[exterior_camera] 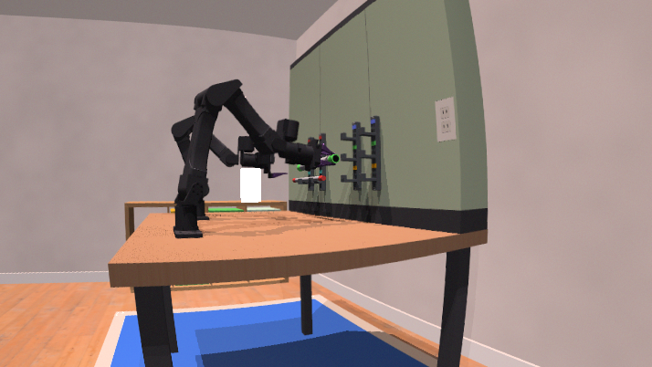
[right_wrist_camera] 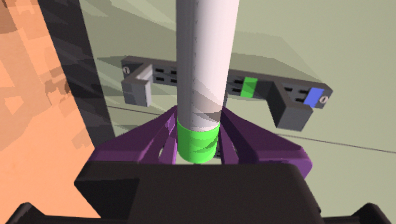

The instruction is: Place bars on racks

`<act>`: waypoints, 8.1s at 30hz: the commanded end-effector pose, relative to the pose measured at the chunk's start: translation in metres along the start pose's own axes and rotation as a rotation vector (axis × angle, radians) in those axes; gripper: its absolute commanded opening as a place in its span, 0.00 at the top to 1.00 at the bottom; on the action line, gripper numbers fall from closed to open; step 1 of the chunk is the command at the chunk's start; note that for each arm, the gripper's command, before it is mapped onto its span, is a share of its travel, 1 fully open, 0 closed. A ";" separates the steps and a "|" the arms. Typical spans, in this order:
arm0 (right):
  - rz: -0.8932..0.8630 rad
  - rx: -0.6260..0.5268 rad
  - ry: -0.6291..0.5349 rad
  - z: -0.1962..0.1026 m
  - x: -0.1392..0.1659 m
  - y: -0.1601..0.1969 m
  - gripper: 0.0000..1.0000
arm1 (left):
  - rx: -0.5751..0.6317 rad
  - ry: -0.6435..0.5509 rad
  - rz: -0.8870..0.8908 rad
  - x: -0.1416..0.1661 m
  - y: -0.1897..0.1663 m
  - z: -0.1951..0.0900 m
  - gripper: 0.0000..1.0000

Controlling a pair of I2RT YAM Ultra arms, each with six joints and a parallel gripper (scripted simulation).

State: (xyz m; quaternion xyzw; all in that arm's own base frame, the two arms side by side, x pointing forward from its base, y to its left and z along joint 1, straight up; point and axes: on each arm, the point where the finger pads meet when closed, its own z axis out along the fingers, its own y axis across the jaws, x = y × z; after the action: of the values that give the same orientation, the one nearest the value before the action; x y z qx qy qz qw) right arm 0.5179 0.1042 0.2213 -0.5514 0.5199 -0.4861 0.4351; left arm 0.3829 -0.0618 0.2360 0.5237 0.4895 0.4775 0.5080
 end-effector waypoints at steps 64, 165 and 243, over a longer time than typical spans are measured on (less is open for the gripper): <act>0.094 0.170 0.009 -0.005 0.092 -0.069 1.00 | -0.030 0.006 -0.005 0.004 0.012 -0.002 0.00; 0.086 0.175 0.010 -0.014 0.206 -0.086 1.00 | -0.030 0.005 -0.005 0.003 0.012 -0.002 0.00; 0.079 0.170 0.000 0.046 0.205 -0.088 1.00 | -0.030 0.004 -0.005 0.003 0.012 -0.002 0.00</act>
State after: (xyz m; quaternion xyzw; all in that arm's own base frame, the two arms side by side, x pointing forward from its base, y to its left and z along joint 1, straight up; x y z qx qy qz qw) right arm 0.5678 -0.0970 0.2731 -0.5236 0.5212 -0.4869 0.4660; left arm 0.3828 -0.0622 0.2360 0.5243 0.4889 0.4769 0.5085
